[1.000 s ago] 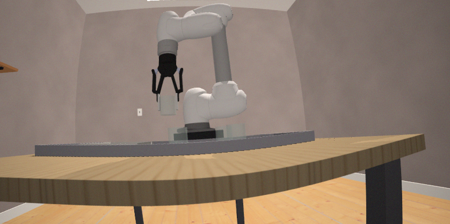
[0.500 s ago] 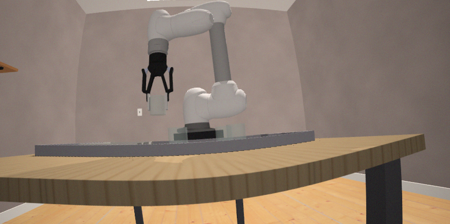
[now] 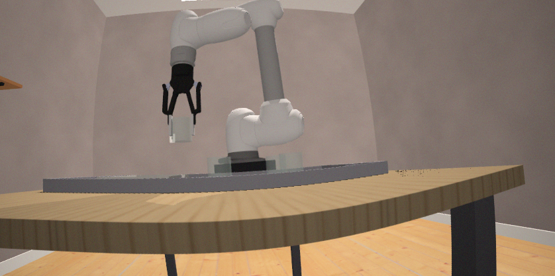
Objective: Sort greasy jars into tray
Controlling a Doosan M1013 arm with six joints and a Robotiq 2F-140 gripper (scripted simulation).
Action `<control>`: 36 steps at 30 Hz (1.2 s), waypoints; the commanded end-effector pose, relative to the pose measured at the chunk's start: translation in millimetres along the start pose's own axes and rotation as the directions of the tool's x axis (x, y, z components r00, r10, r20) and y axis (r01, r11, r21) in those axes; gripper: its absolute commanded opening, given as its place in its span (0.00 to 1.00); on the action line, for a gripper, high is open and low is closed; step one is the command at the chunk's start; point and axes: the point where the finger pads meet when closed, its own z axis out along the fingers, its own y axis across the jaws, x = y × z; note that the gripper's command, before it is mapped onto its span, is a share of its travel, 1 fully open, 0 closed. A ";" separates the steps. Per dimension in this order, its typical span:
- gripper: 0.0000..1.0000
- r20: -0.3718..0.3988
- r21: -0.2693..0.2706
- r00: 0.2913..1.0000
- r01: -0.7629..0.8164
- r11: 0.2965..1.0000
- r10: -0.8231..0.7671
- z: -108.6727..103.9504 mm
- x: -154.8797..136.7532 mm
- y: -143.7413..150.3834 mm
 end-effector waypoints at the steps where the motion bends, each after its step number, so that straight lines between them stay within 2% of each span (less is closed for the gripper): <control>1: 0.00 -0.002 -0.003 1.000 0.005 1.000 -0.005 -0.2 -5.7 -14.3; 36: 0.00 -0.002 -0.003 1.000 0.005 1.000 -0.005 0.2 -40.6 -104.0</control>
